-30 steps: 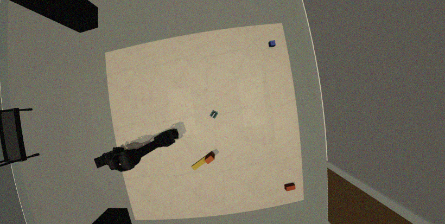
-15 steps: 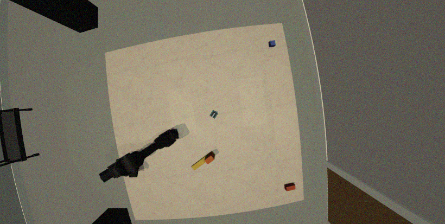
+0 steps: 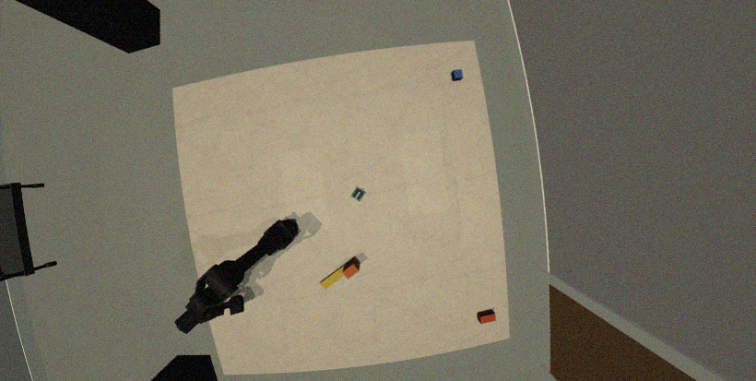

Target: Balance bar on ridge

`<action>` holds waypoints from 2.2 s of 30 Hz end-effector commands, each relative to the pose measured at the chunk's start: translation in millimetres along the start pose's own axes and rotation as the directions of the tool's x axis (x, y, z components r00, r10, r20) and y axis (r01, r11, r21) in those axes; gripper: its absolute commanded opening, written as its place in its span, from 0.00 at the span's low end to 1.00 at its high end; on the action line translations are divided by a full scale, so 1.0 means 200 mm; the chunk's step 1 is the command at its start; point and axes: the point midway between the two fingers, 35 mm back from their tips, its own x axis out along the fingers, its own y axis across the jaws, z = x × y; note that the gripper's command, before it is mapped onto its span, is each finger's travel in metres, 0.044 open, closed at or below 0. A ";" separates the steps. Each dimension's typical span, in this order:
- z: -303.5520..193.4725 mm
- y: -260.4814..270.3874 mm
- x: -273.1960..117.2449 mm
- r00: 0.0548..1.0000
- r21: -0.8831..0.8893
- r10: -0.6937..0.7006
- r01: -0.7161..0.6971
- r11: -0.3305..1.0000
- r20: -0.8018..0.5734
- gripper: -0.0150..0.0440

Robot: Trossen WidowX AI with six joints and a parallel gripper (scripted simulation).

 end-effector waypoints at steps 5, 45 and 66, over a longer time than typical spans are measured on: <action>-0.16 -0.13 0.02 0.998 -0.097 -0.068 0.069 0.993 0.006 0.79; -0.71 -1.09 -0.17 0.893 -0.594 -0.417 0.431 0.679 0.172 0.79; -0.78 -1.55 -0.46 0.813 -0.781 -0.488 0.515 0.352 0.316 0.79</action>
